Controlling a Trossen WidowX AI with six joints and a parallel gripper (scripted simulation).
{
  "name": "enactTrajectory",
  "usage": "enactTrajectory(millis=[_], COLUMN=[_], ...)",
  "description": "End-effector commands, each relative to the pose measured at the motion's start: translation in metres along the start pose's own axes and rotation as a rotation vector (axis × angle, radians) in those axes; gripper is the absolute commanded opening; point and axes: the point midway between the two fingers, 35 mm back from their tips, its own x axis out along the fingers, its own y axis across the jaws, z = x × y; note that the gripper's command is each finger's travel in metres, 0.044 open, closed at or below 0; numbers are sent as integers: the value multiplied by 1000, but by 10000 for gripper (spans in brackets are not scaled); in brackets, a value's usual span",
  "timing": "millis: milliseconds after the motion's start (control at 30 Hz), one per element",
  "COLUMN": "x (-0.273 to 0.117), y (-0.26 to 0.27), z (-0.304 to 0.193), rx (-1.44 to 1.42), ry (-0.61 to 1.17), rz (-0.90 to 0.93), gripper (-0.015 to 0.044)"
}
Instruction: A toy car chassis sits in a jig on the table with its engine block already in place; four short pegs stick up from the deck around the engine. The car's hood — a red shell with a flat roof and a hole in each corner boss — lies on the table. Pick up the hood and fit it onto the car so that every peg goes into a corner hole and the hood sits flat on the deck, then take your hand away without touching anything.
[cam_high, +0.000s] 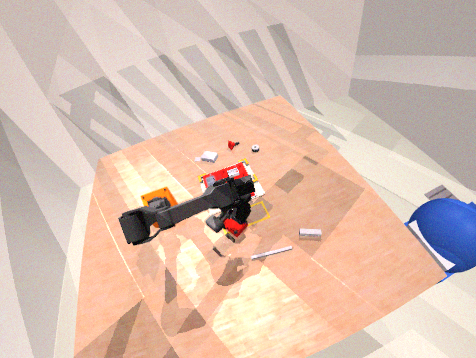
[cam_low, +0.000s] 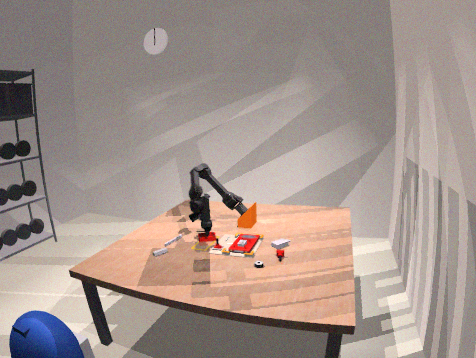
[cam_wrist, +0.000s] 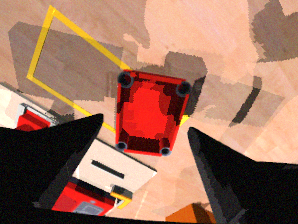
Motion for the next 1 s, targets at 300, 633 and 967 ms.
enactTrajectory(millis=[300, 633, 967], x=[8, 13, 18], y=[-1, -2, -2], z=[0, 0, 0], rx=[-6, -6, -6], ry=[0, -1, -1], rz=[-7, -7, -7], gripper=[440, 440, 440])
